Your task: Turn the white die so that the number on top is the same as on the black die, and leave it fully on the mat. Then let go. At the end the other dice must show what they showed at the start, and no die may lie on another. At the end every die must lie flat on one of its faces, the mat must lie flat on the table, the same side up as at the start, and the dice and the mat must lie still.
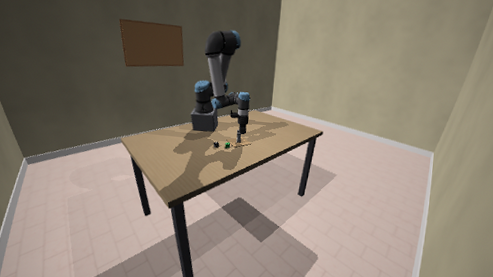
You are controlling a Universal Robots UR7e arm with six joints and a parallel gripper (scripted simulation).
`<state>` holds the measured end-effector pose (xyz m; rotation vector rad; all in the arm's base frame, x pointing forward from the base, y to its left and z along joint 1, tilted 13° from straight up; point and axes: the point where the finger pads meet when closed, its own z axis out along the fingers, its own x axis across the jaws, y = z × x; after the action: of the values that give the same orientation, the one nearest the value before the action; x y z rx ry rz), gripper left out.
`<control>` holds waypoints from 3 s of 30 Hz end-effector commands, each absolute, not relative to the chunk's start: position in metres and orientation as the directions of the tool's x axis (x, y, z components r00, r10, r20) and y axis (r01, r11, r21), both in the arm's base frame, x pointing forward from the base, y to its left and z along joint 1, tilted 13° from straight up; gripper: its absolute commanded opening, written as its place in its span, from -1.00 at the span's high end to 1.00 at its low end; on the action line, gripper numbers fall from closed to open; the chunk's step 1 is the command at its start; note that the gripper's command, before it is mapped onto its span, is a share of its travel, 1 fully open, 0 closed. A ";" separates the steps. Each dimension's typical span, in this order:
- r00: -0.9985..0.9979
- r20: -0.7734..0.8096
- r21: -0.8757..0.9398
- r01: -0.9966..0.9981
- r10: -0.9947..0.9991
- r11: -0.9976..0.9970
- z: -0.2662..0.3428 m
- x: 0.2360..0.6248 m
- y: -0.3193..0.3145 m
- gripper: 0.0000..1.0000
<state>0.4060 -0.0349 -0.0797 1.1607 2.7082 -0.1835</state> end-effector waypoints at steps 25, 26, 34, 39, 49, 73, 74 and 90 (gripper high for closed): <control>-0.676 -0.223 -0.038 0.726 0.703 0.686 -0.094 0.408 -0.038 -0.74; -0.676 -0.223 -0.038 0.726 0.703 0.686 -0.094 0.408 -0.038 -0.74; -0.676 -0.223 -0.038 0.726 0.703 0.686 -0.094 0.408 -0.038 -0.74; -0.676 -0.223 -0.038 0.726 0.703 0.686 -0.094 0.408 -0.038 -0.74; -0.676 -0.223 -0.038 0.726 0.703 0.686 -0.094 0.408 -0.038 -0.14; -0.676 -0.223 -0.038 0.726 0.703 0.686 -0.094 0.408 -0.038 -0.14; -0.676 -0.223 -0.038 0.726 0.703 0.686 -0.094 0.408 -0.038 -0.14; -0.676 -0.223 -0.038 0.726 0.703 0.686 -0.089 0.408 -0.037 -0.14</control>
<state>0.4078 -0.0373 -0.0923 1.1604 2.7078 -0.1834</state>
